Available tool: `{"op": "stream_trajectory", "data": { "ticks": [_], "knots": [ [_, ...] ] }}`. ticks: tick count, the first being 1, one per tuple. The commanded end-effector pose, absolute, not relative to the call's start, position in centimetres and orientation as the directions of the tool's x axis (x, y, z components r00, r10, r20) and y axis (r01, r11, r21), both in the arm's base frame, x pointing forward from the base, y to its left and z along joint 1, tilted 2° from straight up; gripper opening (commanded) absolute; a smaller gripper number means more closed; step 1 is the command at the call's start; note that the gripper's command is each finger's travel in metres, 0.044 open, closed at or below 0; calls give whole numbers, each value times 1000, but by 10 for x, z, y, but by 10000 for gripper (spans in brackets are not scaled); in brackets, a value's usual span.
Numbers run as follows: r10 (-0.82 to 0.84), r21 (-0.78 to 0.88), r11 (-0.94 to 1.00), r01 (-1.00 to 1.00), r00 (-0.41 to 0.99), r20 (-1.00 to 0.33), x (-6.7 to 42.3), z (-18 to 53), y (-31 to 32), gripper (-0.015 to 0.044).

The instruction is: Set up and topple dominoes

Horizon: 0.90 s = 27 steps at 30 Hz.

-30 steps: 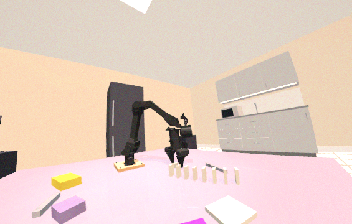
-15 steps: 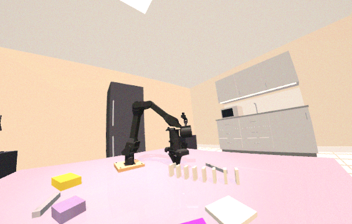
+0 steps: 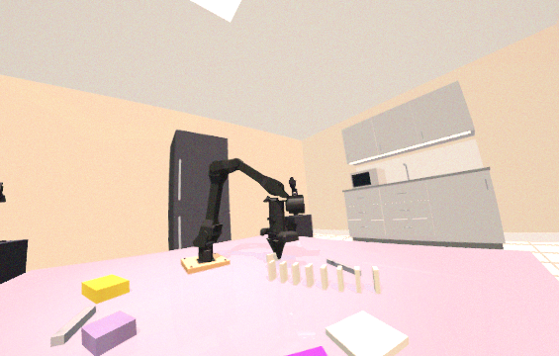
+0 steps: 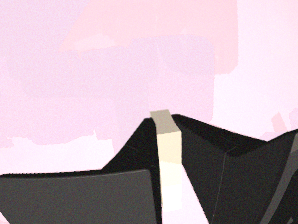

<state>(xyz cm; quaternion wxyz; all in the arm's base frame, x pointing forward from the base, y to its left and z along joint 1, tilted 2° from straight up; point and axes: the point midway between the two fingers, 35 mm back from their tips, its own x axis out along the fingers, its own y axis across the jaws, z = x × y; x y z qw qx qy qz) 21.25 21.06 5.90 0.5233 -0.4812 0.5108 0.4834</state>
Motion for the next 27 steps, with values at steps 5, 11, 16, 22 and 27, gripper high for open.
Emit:
{"op": "stream_trajectory", "data": {
  "ticks": [5,11,16,22,27],
  "knots": [
    [40,-39,67,-997,41,-998,219,155,215,30],
    [40,-39,67,-997,41,-998,219,193,215,30],
    [41,-30,294,-955,44,-998,225,194,223,30],
    [42,2,761,-648,46,-998,237,197,242,30],
    [43,32,973,-230,44,-998,246,198,257,30]
  ]
}}
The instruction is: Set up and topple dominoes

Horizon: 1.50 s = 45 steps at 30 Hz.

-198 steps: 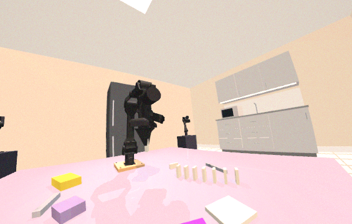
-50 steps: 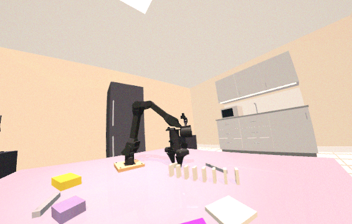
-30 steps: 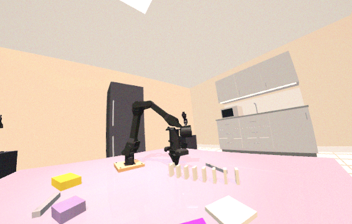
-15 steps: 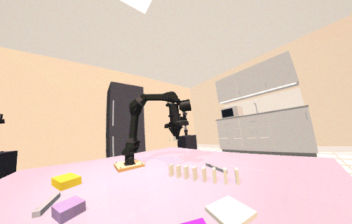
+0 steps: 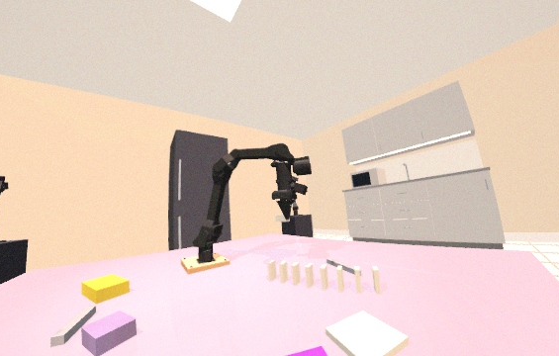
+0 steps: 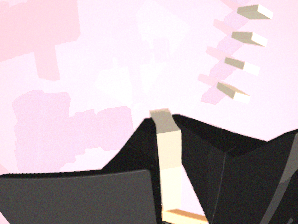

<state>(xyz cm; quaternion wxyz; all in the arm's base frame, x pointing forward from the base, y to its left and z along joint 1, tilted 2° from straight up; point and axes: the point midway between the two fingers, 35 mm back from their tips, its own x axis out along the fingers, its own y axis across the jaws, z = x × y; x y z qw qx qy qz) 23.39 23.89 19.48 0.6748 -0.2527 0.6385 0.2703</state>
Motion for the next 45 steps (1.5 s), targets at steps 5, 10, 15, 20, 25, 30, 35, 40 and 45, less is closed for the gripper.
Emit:
{"op": "stream_trajectory", "data": {
  "ticks": [5,10,15,20,25,30,35,40,45],
  "knots": [
    [44,48,994,94,44,-998,252,197,267,30],
    [44,48,994,94,44,-998,252,197,267,30],
    [44,48,994,94,44,-998,252,197,267,30],
    [46,50,995,84,58,-997,254,195,269,30],
    [62,65,998,10,164,-985,268,183,284,30],
    [83,69,996,-61,270,-959,282,173,299,30],
    [107,65,990,-123,371,-923,293,165,313,30],
    [131,53,983,-177,466,-875,302,158,327,30],
    [154,34,975,-220,554,-818,310,154,340,30]
  ]
}}
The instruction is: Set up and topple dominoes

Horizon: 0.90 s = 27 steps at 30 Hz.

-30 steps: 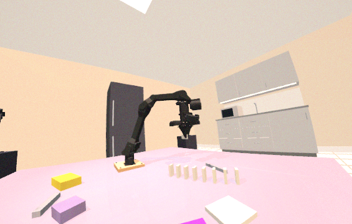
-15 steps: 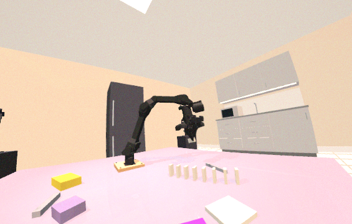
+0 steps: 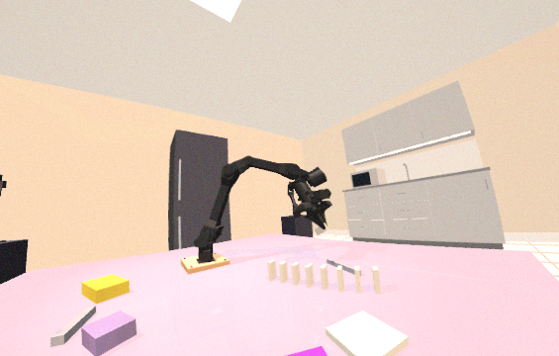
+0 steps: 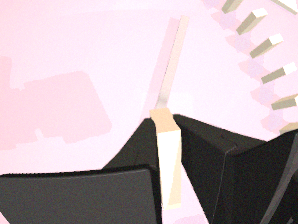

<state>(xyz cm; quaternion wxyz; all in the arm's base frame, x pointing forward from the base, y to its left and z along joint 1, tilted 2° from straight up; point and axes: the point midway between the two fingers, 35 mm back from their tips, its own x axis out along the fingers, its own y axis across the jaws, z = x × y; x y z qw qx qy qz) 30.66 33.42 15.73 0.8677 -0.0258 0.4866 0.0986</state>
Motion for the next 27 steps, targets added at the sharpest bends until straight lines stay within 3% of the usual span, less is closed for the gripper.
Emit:
{"op": "stream_trajectory", "data": {
  "ticks": [1,27],
  "knots": [
    [158,30,973,-227,571,-806,311,153,342,30],
    [211,-81,960,-268,884,-416,312,153,376,30]
  ]
}}
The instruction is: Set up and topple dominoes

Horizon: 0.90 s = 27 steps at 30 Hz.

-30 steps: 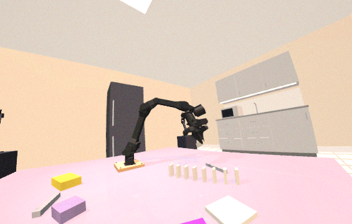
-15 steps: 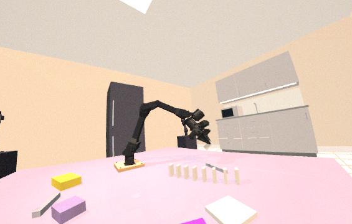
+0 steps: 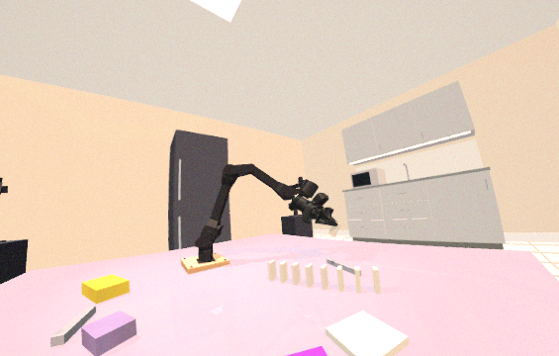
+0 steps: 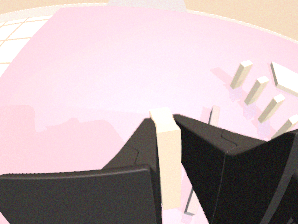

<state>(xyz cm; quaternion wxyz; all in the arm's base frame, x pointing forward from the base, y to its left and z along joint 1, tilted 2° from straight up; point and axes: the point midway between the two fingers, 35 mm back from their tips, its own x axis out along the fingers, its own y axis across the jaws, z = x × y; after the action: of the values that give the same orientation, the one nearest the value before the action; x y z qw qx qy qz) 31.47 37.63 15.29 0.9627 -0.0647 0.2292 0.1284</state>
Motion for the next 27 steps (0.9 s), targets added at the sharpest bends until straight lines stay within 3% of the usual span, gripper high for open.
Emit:
{"op": "stream_trajectory", "data": {
  "ticks": [1,27],
  "knots": [
    [210,-83,961,-264,892,-400,311,153,376,30],
    [81,-64,994,-85,995,-65,265,163,339,30]
  ]
}}
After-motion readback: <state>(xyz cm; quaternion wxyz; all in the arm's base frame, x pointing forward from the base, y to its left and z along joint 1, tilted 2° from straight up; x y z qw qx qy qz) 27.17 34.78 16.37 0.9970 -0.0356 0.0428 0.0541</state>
